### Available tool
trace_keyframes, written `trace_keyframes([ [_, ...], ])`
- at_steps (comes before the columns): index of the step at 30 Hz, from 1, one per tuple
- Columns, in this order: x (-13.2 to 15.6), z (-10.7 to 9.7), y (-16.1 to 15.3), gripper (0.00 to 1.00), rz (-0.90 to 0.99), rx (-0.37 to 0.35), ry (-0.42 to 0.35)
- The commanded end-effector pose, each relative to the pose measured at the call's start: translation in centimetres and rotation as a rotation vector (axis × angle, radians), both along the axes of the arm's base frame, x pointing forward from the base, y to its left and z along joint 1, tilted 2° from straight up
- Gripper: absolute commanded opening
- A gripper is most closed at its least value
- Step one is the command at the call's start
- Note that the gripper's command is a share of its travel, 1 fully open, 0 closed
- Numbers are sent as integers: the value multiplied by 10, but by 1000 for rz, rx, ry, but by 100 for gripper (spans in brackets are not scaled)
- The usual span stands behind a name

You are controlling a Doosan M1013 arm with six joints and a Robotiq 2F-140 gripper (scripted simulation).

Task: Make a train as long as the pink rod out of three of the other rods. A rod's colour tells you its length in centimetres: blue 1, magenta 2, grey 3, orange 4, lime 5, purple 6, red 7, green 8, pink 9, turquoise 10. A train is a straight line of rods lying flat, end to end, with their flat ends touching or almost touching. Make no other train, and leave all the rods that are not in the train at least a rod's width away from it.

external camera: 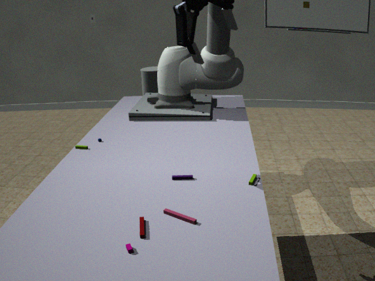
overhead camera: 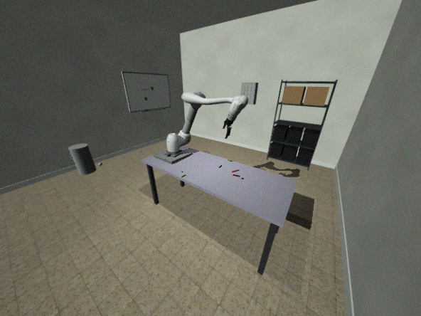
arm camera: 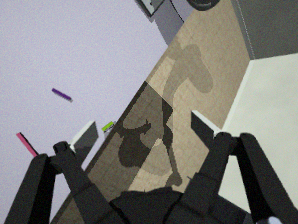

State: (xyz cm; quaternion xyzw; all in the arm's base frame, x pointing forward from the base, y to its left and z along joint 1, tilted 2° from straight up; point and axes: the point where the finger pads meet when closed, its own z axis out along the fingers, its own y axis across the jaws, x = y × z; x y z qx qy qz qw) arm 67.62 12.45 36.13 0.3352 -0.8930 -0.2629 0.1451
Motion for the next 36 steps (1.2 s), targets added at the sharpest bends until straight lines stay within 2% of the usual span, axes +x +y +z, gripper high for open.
trace_keyframes([
  [1, 0, 0, 0, 100, 0, 0, 0],
  [20, 0, -2, -5, 100, -17, -7, 1],
  [32, -21, -72, -137, 100, -474, -191, 43],
  [34, -21, -72, -137, 100, -474, -191, 43],
  [35, -31, -87, -165, 100, -575, -229, 55],
  [36, -33, -90, -170, 100, -594, -236, 57],
])
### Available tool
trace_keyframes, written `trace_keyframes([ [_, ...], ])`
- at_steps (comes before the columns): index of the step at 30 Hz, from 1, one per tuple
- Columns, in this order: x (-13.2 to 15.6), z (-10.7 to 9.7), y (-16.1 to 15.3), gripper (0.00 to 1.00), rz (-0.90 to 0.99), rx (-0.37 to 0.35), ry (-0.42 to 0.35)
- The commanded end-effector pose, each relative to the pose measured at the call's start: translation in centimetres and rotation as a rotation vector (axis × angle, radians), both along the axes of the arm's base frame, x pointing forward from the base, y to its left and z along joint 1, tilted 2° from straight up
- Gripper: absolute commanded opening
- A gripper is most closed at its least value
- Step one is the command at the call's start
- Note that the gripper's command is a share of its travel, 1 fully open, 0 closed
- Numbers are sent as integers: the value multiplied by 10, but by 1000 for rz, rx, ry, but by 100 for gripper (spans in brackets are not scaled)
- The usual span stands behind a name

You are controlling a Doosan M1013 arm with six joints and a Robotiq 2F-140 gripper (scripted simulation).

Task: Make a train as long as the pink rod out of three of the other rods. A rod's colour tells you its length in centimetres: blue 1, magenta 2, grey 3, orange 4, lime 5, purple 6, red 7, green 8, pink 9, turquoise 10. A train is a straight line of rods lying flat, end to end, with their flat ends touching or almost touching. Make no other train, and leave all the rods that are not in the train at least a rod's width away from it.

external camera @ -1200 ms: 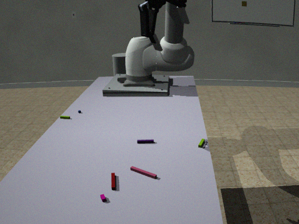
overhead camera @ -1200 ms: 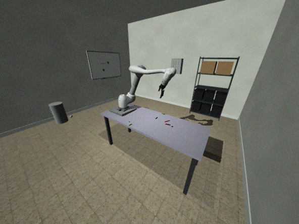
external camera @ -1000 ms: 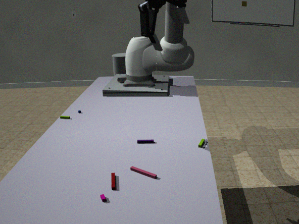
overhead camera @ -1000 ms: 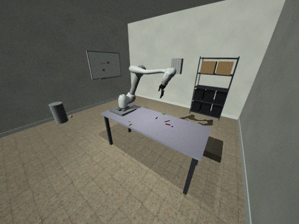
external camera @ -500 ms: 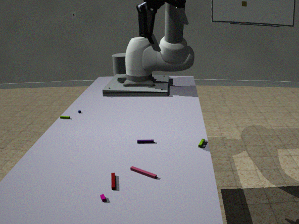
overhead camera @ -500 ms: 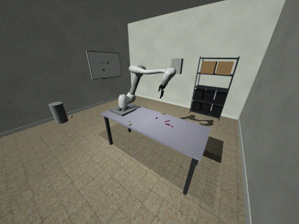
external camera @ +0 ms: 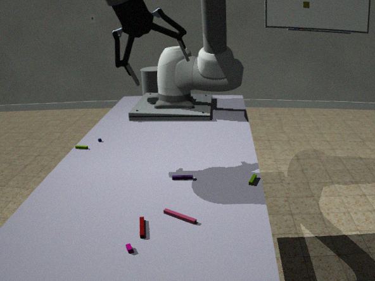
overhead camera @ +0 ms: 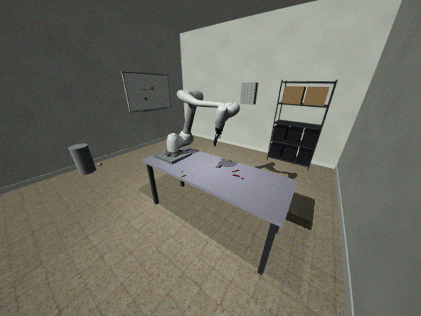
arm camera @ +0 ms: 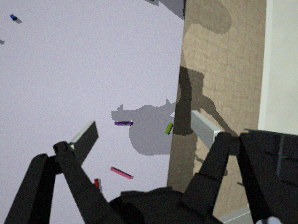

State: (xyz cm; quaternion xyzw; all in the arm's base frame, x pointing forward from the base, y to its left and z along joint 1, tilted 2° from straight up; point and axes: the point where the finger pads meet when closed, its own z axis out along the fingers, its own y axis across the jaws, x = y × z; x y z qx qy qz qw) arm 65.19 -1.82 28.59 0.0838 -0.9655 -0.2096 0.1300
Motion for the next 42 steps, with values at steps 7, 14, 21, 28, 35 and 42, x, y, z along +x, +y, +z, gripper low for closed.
trace_keyframes([
  [7, -42, -53, -96, 100, -352, -130, 37],
  [14, -81, -86, -152, 100, -575, -205, 64],
  [21, -135, -124, -209, 100, -835, -288, 95],
  [28, -198, -160, -255, 100, -1095, -364, 127],
  [35, -258, -190, -284, 100, -1320, -423, 153],
  [42, -333, -225, -305, 100, -1588, -486, 182],
])
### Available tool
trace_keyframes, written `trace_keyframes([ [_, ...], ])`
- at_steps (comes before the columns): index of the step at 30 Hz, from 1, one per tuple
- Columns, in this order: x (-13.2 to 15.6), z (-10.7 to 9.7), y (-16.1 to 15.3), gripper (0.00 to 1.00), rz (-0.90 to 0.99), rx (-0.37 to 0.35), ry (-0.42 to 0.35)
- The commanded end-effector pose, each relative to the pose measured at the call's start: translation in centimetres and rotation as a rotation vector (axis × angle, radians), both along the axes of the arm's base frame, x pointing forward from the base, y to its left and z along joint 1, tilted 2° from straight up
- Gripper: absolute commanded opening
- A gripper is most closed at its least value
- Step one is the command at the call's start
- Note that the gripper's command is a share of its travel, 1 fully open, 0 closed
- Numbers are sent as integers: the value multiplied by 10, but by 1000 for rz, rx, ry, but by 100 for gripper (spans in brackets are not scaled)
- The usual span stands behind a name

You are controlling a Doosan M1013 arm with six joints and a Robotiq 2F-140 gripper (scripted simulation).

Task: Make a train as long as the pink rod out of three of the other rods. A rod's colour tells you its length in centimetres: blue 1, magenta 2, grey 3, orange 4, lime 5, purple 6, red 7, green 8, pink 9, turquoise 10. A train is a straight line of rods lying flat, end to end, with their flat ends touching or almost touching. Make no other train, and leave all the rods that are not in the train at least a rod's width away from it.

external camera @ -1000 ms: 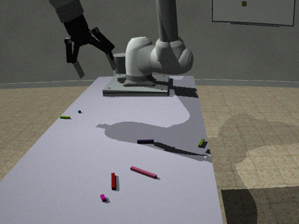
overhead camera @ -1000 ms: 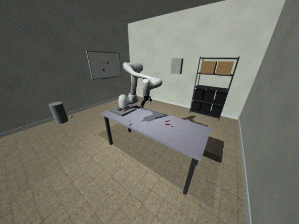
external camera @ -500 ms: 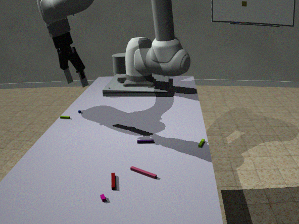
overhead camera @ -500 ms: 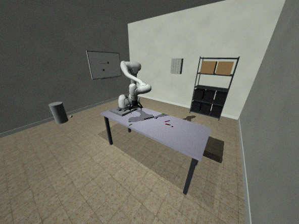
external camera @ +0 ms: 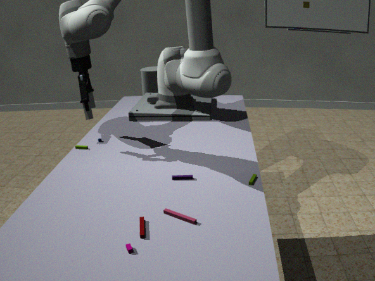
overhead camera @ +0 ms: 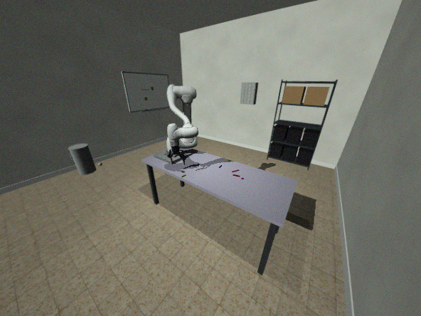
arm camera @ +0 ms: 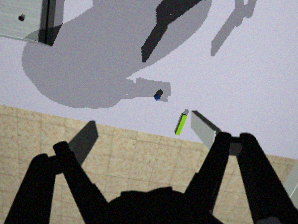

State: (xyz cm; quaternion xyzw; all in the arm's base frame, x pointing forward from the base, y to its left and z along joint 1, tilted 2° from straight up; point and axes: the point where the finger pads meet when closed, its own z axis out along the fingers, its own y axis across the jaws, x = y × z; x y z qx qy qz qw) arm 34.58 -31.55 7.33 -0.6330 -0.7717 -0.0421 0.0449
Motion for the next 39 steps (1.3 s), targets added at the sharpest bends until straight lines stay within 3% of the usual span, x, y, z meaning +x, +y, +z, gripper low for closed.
trace_keyframes([
  [1, -37, -17, -10, 100, -132, -40, 7],
  [5, -77, -34, -13, 100, -274, -76, 13],
  [9, -85, -37, -13, 100, -301, -82, 13],
  [39, -86, -38, -13, 100, -305, -83, 13],
])
